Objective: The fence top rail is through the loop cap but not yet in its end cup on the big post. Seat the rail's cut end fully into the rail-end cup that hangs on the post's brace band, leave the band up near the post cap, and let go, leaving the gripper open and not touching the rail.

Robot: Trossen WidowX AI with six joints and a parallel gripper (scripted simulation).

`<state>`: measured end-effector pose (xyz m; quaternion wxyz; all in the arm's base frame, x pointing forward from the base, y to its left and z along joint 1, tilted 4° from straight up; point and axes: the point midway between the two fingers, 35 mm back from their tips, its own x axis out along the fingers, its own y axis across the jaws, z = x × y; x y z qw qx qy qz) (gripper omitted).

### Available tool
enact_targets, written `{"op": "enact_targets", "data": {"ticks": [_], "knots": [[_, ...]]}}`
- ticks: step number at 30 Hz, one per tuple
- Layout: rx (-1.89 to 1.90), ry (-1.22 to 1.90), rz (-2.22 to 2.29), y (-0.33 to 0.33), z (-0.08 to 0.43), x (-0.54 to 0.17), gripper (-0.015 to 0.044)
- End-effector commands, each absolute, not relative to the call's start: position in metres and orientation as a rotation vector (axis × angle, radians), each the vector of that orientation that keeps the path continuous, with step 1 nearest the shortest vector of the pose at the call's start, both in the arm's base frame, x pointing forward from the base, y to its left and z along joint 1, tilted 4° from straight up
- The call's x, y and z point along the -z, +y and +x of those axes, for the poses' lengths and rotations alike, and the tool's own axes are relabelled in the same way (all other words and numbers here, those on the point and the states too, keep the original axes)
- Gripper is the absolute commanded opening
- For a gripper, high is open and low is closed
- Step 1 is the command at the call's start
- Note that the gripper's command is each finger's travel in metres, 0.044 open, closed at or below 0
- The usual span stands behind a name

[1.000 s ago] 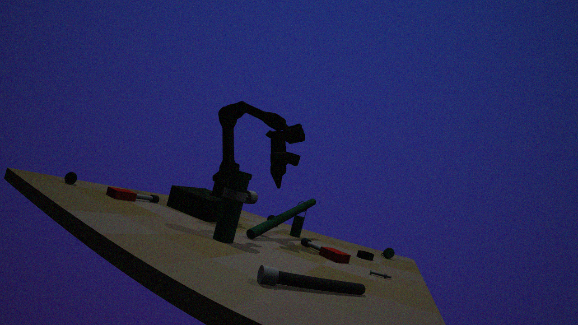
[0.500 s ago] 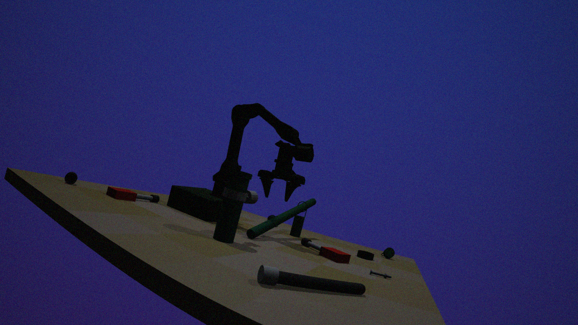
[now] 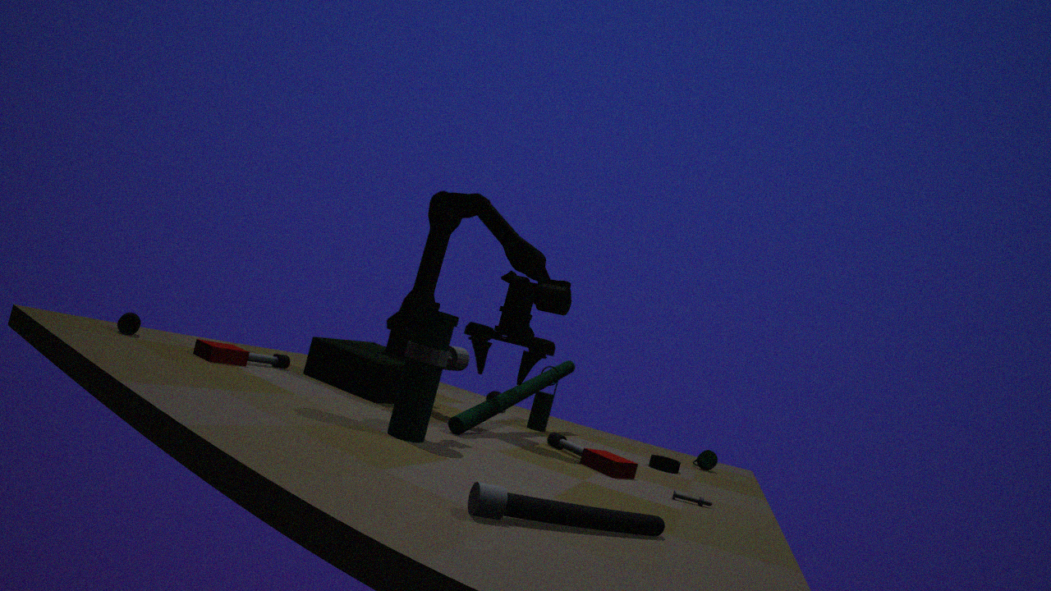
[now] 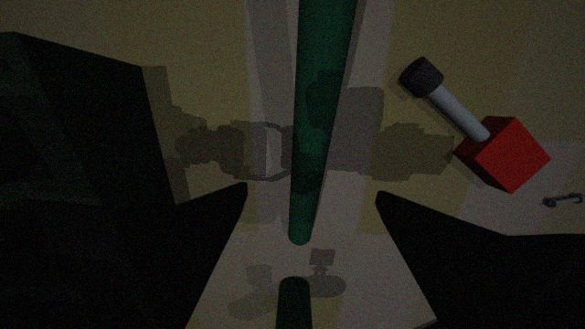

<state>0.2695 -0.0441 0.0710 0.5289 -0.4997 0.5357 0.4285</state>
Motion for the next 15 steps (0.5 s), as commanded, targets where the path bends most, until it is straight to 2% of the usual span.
{"op": "enact_targets", "data": {"ticks": [1,15], "knots": [[-1.038,1.28,-1.19,-0.044,0.267,-0.061,0.044],[-1.038,1.28,-1.19,-0.045,0.269,-0.04,0.044]]}}
